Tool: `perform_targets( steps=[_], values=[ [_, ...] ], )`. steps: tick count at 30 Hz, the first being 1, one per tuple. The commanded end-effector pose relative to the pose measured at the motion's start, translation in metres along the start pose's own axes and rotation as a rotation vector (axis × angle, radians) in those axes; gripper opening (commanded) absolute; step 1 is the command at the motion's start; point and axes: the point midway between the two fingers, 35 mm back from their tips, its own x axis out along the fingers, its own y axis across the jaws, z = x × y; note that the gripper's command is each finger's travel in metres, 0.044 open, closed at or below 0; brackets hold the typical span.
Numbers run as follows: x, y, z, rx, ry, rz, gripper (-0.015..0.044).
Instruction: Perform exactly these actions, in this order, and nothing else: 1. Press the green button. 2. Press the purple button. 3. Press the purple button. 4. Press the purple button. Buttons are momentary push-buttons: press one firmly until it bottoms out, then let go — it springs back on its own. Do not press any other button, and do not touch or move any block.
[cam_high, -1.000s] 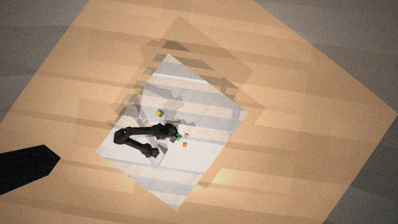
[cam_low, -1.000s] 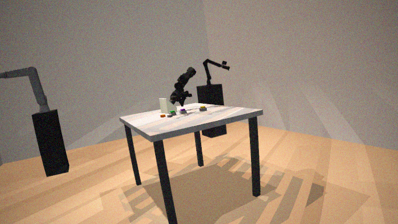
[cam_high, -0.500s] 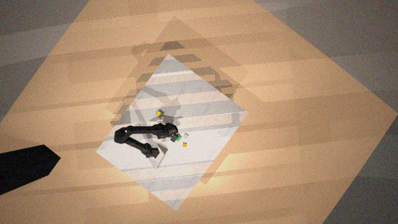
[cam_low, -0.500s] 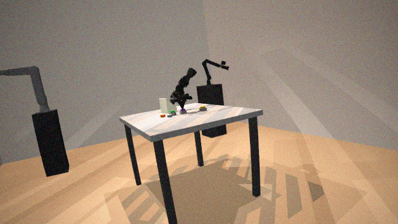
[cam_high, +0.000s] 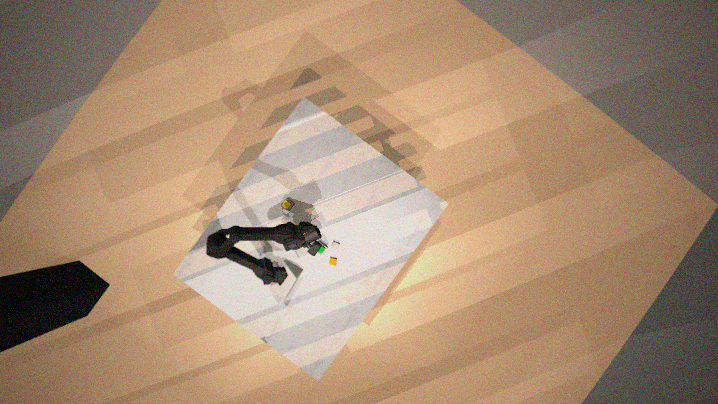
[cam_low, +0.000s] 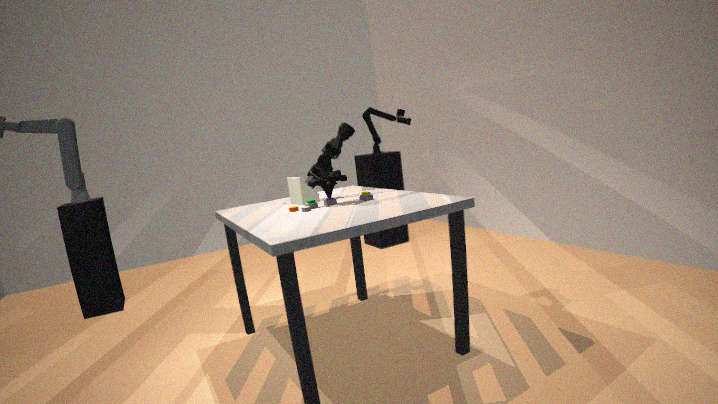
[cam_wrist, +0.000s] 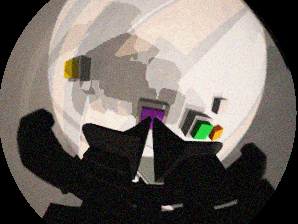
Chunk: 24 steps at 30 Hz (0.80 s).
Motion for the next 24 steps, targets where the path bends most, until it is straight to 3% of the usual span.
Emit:
perform_targets(
  steps=[1, 6, 13, 16, 24],
  values=[
    [0.001, 0.001, -0.001, 0.006, 0.001, 0.005, 0.0020],
    [0.001, 0.001, -0.001, 0.006, 0.001, 0.005, 0.0020],
    [-0.032, 0.000, 0.000, 0.007, 0.001, 0.003, 0.0020],
    [-0.043, 0.019, 0.015, 0.012, -0.008, -0.008, 0.0099],
    [-0.091, 0.160, 0.041, 0.007, -0.004, 0.005, 0.0309]
  ],
)
